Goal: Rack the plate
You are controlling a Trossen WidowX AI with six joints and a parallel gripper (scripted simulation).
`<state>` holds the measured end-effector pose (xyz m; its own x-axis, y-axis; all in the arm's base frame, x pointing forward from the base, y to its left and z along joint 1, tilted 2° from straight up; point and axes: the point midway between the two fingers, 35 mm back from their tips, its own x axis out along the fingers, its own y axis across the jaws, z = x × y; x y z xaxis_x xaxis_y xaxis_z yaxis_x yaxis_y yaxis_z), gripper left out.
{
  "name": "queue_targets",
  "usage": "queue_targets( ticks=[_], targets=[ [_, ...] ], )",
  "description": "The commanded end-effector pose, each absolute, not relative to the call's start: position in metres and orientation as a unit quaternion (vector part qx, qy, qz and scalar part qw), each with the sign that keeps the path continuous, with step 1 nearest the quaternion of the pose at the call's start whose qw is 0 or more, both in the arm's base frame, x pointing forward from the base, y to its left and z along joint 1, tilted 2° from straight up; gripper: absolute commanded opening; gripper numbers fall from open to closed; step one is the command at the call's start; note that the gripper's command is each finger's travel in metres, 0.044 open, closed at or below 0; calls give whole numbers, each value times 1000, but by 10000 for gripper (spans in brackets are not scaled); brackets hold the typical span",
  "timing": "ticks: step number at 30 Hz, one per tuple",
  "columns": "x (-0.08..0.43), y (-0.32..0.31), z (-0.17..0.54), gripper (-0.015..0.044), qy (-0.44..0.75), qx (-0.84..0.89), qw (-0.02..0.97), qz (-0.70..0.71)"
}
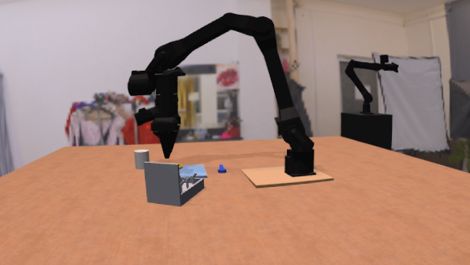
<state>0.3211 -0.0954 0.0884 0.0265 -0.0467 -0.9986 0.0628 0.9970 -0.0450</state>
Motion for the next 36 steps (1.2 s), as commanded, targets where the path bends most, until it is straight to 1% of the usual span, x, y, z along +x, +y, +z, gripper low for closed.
queue_targets(
  ticks=[1,23,27,31,36],
  targets=[
    [321,-95,80,400,699,6,714,-34],
    [320,-96,47,400,699,6,714,-34],
    [320,-96,47,373,699,6,714,-34],
    [320,-96,47,373,699,6,714,-34],
    [320,-96,47,340,699,6,714,-34]
  ],
)
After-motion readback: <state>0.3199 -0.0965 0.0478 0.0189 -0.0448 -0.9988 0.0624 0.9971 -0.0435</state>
